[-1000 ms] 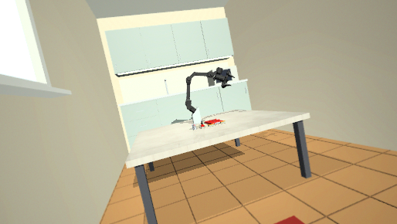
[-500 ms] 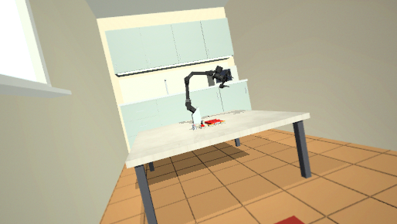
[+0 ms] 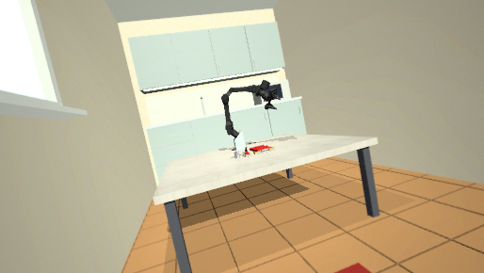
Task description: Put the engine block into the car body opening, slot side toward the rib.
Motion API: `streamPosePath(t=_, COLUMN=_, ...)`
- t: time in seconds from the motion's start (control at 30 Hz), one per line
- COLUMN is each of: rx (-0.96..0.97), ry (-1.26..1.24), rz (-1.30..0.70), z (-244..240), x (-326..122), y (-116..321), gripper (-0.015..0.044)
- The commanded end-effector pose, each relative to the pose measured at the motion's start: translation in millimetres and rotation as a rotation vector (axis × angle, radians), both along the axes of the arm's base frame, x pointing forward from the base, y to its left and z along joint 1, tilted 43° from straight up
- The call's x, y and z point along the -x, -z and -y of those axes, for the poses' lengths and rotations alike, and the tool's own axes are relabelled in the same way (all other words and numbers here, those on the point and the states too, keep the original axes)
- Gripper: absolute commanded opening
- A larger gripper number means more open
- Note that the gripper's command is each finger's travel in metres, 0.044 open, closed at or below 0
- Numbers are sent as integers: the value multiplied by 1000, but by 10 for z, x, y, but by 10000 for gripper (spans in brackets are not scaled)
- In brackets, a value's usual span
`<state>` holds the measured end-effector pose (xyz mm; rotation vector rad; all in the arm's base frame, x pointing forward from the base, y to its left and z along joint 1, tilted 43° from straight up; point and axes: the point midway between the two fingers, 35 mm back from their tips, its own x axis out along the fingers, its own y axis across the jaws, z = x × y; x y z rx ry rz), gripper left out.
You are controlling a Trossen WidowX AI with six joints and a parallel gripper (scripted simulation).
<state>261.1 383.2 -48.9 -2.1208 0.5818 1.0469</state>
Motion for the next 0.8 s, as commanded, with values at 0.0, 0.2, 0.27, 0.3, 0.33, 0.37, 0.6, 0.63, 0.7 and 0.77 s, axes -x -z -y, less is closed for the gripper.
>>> streamPosePath(t=0.0, rx=-22, ry=129, rz=8, z=216, x=-180, y=-51, gripper=440)
streamPosePath(t=0.2, rx=-72, ry=327, rz=27, z=526, x=-442, y=-159, gripper=440)
streamPosePath(t=0.27, rx=-89, ry=390, rz=34, z=631, x=-521, y=-193, gripper=440)
streamPosePath(t=0.3, rx=-97, ry=422, rz=38, z=685, x=-559, y=-210, gripper=440)
streamPosePath(t=0.33, rx=-106, ry=454, rz=42, z=739, x=-596, y=-226, gripper=440)
streamPosePath(t=0.37, rx=-114, ry=486, rz=46, z=794, x=-633, y=-243, gripper=440)
streamPosePath(t=0.6, rx=-170, ry=713, rz=86, z=1196, x=-862, y=-371, gripper=440)
streamPosePath(t=0.63, rx=-177, ry=747, rz=93, z=1256, x=-892, y=-391, gripper=440)
streamPosePath(t=0.7, rx=-192, ry=812, rz=108, z=1378, x=-947, y=-430, gripper=440)
streamPosePath(t=0.77, rx=-207, ry=878, rz=124, z=1500, x=-998, y=-469, gripper=440)
